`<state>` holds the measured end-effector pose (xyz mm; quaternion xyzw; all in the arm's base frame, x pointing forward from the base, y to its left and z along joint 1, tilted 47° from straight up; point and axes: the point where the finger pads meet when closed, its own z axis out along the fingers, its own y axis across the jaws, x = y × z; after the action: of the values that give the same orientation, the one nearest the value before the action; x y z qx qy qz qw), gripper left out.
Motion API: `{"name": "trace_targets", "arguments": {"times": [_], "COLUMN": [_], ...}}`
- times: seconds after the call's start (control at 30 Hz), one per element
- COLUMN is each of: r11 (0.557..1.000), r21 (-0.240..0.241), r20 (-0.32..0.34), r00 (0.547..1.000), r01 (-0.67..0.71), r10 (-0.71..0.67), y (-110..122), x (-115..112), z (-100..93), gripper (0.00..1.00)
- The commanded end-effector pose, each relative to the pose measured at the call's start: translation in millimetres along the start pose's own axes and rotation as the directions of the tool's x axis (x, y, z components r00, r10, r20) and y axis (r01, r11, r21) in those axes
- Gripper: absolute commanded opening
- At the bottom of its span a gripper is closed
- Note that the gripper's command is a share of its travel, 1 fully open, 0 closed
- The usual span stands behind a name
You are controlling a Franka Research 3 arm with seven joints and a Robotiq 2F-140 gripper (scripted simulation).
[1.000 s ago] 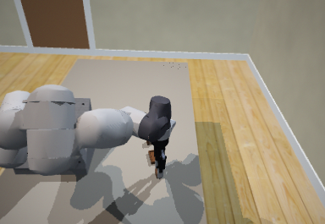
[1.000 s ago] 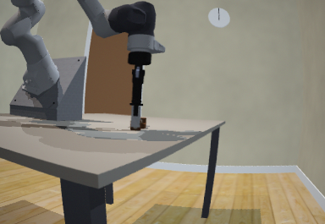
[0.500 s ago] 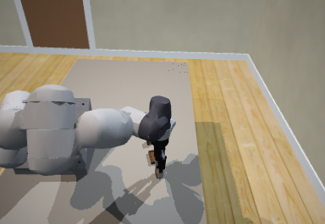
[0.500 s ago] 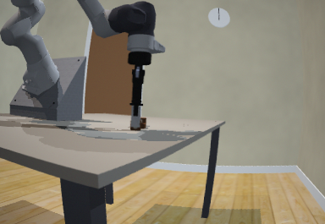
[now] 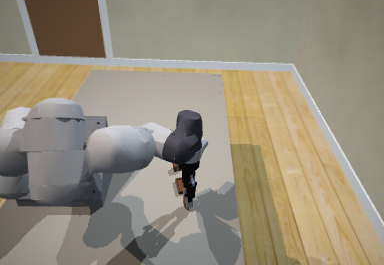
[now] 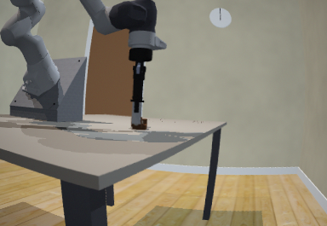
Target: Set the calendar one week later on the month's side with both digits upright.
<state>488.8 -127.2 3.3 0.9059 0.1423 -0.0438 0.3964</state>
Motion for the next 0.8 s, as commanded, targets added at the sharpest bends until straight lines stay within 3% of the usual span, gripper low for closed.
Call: {"name": "trace_targets", "arguments": {"times": [0.0, 0.13, 0.2, 0.37, 0.77], "r11": [1.000, 1.000, 1.000, 1.000, 1.000], "r21": [-0.002, -0.002, -0.002, -0.002, -0.002], "r20": [0.000, 0.000, 0.000, 0.000, 0.000], "r00": [1.000, 1.000, 1.000, 1.000, 1.000], "r01": [0.006, 0.006, 0.006, 0.006, 0.006], "r10": [-0.006, -0.006, -0.006, -0.006, -0.006], "y": [-0.1, -0.2, -0.2, -0.2, -0.3], "x": [0.4, 0.4, 0.4, 0.5, 0.4], "z": [-23.6, -54.1, -54.1, -80.9, -85.1], "gripper": [0.17, 0.17, 0.17, 0.17, 0.17]}}
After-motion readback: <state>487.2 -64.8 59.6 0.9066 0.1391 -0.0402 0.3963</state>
